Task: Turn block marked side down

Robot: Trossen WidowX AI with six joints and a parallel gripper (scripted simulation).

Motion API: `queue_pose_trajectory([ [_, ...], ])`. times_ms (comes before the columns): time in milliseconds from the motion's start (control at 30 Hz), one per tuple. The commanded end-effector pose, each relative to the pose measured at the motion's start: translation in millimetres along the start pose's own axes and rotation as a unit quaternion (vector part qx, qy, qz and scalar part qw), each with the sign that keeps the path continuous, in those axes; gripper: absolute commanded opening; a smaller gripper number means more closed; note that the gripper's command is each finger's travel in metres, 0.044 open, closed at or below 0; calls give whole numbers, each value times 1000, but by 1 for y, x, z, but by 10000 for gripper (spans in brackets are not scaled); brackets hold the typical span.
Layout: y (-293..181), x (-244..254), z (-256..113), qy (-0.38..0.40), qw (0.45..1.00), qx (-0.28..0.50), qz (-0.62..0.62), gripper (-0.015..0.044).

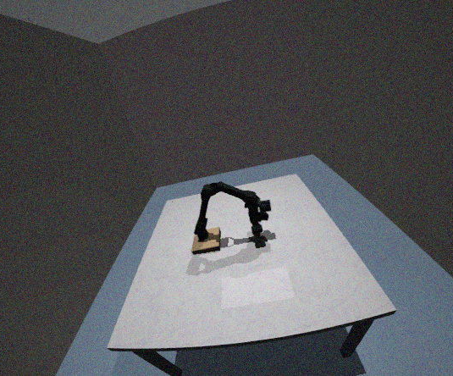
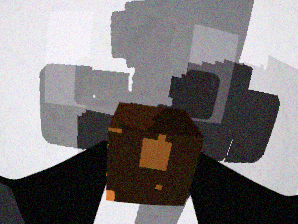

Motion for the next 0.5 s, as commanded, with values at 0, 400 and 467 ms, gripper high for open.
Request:
queue_pose_trajectory([
  [0, 3, 0, -14, 0, 1000, -11, 2, 0],
  [400, 2, -1, -8, 14, 997, -74, 3, 0],
  [467, 1, -1, -7, 18, 996, -89, 4, 0],
])
Point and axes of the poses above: the point midway between the two fingers, 35 mm back from their tips, its own z axis out along the fingers, its own x axis across the jaws, y = z × x, the point moved 3 cm from there along -z, back along the fingers, and after that the axes turned 12 degrees about z, right-handed, at the moved point
